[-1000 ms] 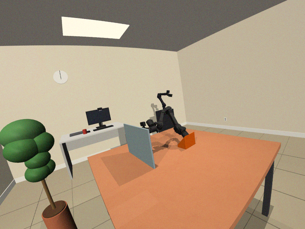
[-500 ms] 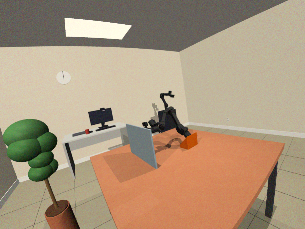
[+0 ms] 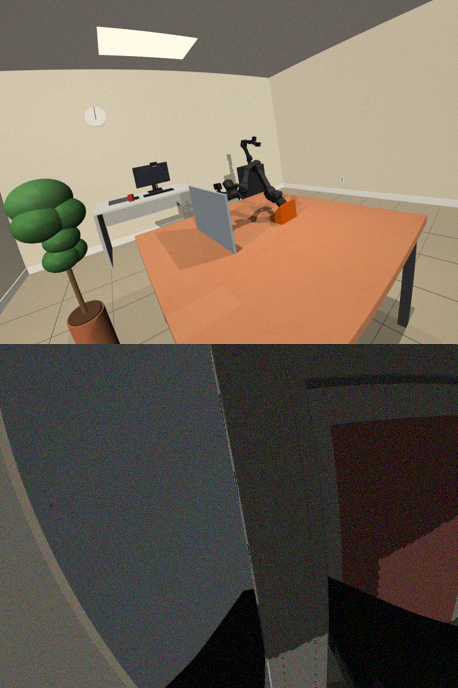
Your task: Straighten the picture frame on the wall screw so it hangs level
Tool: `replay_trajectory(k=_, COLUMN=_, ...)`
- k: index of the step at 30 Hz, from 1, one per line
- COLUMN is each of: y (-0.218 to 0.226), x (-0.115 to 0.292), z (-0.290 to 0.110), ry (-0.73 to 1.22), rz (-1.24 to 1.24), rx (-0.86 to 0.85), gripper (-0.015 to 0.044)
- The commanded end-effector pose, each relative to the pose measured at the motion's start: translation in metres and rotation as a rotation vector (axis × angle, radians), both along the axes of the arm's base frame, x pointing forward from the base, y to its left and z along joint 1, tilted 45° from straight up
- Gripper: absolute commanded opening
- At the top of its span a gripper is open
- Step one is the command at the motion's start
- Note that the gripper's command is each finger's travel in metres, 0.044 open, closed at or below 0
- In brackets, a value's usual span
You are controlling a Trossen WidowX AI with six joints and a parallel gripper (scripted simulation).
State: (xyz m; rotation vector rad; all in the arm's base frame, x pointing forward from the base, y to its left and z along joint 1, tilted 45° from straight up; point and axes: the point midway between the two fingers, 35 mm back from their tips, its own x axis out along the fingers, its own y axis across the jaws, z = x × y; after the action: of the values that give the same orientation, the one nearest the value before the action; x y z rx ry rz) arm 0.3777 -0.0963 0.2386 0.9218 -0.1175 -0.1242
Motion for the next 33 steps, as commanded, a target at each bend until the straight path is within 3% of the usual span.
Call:
replay_trajectory(k=1, y=0.0023, x=0.0003, z=0.0008, ry=-0.004, rz=0.007, rx=-0.004, gripper=0.0)
replay_trajectory(k=33, y=0.007, x=0.0013, z=-0.0029, ry=-0.004, rz=0.007, rx=-0.004, gripper=0.0)
